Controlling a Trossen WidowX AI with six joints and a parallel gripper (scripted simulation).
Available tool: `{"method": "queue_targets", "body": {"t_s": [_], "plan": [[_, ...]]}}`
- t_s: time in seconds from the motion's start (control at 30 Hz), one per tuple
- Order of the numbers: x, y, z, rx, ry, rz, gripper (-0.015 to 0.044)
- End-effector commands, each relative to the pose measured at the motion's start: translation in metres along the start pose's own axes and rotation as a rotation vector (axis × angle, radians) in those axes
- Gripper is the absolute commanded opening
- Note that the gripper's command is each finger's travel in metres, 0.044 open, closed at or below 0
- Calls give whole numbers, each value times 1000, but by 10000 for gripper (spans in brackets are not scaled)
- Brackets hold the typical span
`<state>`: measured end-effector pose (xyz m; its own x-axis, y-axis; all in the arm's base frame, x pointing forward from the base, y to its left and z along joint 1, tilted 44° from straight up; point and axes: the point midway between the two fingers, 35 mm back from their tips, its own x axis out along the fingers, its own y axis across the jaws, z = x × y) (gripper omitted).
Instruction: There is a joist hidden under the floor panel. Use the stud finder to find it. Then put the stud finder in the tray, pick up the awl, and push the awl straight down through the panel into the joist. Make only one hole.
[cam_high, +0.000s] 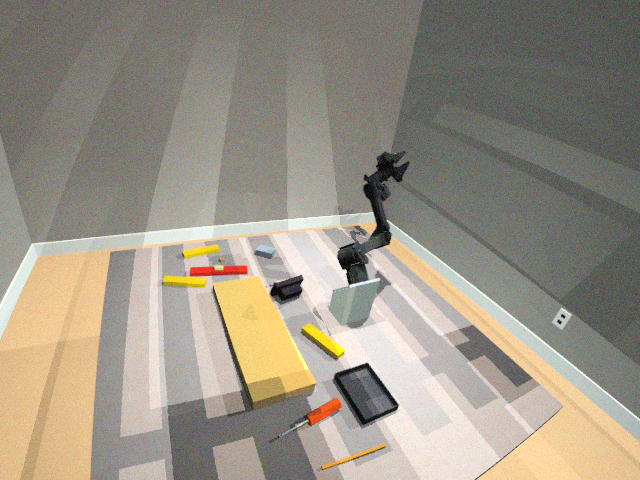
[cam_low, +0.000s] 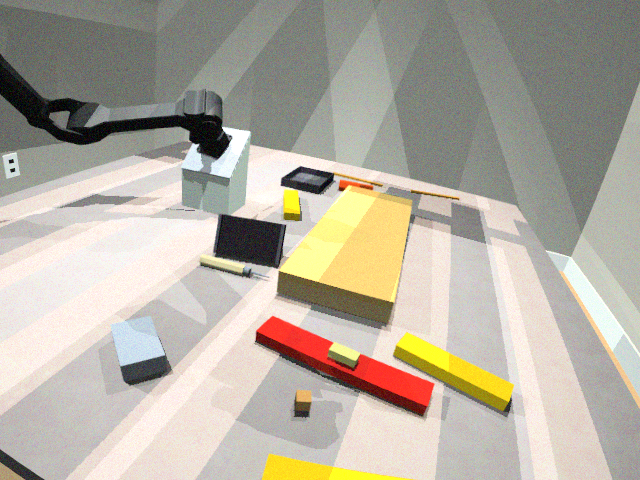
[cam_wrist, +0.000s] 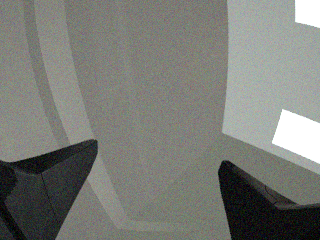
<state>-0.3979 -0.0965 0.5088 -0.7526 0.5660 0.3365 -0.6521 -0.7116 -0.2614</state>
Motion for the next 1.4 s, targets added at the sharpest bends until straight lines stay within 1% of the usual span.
{"method": "queue_targets", "body": {"t_s": [0.0,0.03,0.1,0.2,0.4,0.6,0.83,1.07,1.23,1.37], "plan": [[0,-1,1,1,-2,-1,426],[0,-4,2,5,-8,-3,440],[1,-15,9,19,-33,-14,440],[0,-47,26,53,-102,-48,440],[-10,-129,62,152,-276,-157,440],[-38,-222,89,262,-473,-311,440],[-91,-323,100,316,-678,-539,440],[-165,-411,89,351,-863,-814,440],[-207,-448,76,367,-947,-964,440],[-261,-484,55,390,-1039,-1151,440]]}}
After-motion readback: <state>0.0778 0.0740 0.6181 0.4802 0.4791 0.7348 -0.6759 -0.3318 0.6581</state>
